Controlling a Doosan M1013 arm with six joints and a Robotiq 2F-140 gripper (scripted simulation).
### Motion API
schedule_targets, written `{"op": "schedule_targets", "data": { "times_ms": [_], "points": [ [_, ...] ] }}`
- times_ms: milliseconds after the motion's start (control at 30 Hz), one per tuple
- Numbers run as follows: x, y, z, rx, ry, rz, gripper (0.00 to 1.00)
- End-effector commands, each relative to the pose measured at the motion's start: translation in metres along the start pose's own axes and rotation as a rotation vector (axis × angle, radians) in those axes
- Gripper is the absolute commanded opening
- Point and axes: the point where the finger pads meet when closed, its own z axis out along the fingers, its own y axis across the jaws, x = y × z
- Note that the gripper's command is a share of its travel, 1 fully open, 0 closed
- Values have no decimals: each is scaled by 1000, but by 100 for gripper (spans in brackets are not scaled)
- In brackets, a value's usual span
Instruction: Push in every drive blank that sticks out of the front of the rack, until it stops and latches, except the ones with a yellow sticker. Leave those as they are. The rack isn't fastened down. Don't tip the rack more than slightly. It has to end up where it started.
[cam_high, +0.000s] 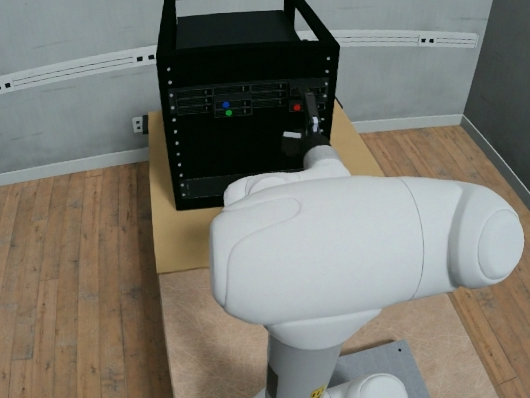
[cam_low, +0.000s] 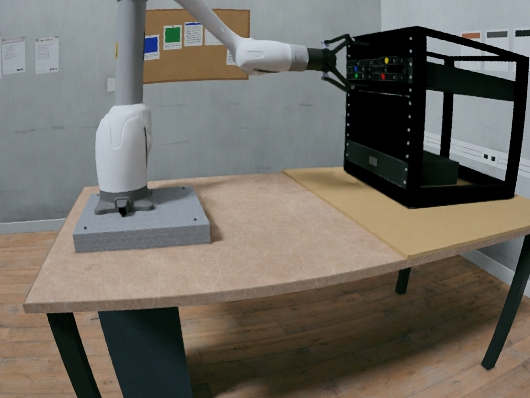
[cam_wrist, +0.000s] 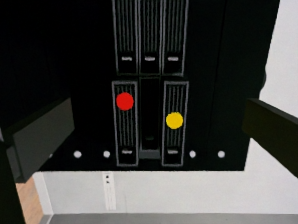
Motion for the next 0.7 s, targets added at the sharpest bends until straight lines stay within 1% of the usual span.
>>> {"op": "schedule_targets", "data": {
  "times_ms": [0, 367, 433, 667],
  "points": [
    [17, -1, 5, 1, -2, -2, 100],
    [79, -5, 11, 1, -2, -2, 100],
    [79, -5, 11, 1, -2, -2, 100],
    [121, -8, 15, 1, -2, -2, 100]
  ]
}}
